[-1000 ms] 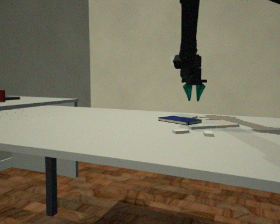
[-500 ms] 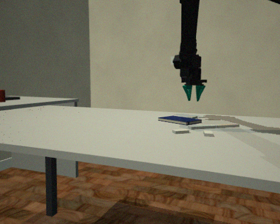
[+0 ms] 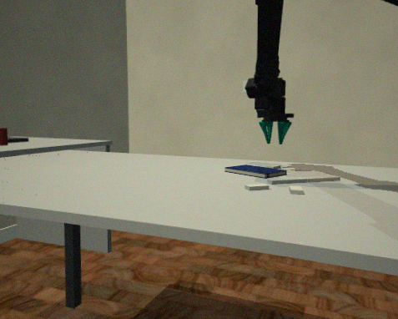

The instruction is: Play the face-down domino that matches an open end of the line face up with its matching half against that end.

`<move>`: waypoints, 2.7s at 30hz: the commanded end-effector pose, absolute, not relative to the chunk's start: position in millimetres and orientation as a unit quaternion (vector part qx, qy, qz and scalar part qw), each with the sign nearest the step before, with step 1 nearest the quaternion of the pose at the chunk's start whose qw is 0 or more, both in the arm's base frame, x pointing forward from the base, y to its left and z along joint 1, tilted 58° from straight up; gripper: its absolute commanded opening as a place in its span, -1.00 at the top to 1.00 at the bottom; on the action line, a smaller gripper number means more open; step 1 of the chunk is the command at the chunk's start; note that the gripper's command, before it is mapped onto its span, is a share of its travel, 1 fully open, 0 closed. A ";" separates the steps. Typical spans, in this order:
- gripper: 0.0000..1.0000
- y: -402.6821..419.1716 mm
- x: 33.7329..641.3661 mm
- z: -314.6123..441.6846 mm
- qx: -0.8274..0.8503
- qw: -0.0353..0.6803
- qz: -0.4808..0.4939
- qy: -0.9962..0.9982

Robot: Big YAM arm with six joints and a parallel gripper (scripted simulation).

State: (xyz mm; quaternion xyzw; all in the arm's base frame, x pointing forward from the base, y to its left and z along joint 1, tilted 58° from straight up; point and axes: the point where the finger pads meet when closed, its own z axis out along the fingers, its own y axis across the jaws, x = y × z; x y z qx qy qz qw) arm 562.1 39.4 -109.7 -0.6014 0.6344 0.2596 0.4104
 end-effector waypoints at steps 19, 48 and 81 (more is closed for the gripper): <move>0.15 87.8 581.6 -113.3 -0.606 0.413 0.259 0.629; 0.15 100.3 580.3 -140.2 -0.596 0.409 0.265 0.639; 0.15 100.3 577.3 -144.7 -0.596 0.408 0.266 0.639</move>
